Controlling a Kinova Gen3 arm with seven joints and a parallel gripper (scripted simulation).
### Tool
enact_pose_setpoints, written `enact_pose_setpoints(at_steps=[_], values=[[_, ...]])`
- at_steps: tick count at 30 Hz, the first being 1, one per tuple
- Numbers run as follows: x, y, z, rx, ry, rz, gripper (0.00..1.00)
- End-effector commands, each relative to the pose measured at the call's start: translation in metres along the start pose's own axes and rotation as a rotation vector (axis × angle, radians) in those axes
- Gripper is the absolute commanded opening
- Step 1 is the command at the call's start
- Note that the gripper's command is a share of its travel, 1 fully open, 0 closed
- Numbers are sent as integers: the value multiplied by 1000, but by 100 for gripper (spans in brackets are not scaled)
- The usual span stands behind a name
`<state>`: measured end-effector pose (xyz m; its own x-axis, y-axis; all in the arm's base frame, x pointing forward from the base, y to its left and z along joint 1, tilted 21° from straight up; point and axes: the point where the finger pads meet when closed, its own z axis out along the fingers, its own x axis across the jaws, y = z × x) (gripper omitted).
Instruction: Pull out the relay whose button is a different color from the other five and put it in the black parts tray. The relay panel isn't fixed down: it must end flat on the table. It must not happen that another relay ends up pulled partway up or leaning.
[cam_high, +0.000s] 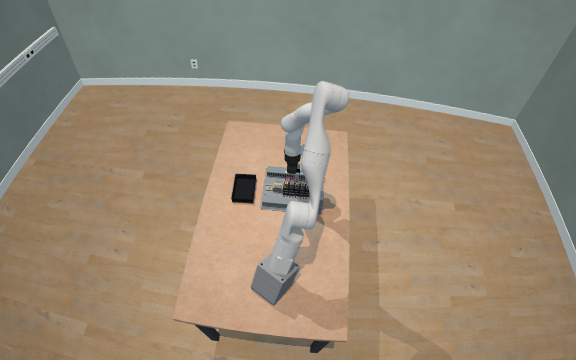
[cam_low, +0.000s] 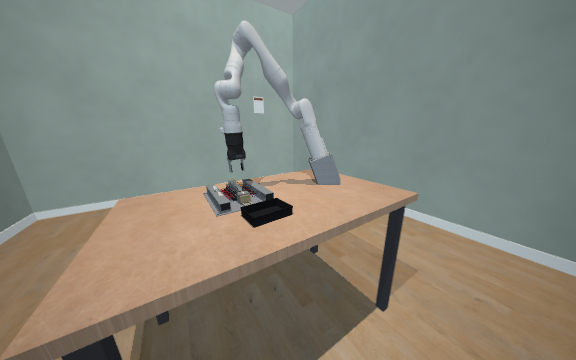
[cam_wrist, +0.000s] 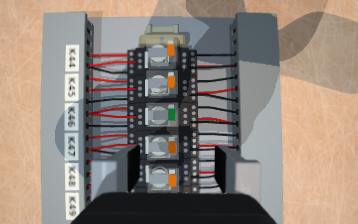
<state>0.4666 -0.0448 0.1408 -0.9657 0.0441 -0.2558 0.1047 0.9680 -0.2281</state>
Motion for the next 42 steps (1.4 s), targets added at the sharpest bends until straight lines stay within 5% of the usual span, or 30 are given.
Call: enact_pose_setpoints(at_steps=[1,42], values=[[-2,-3,-1,-5,-14,-8,98],[-8,-1,1,-42,-55,-23,98]])
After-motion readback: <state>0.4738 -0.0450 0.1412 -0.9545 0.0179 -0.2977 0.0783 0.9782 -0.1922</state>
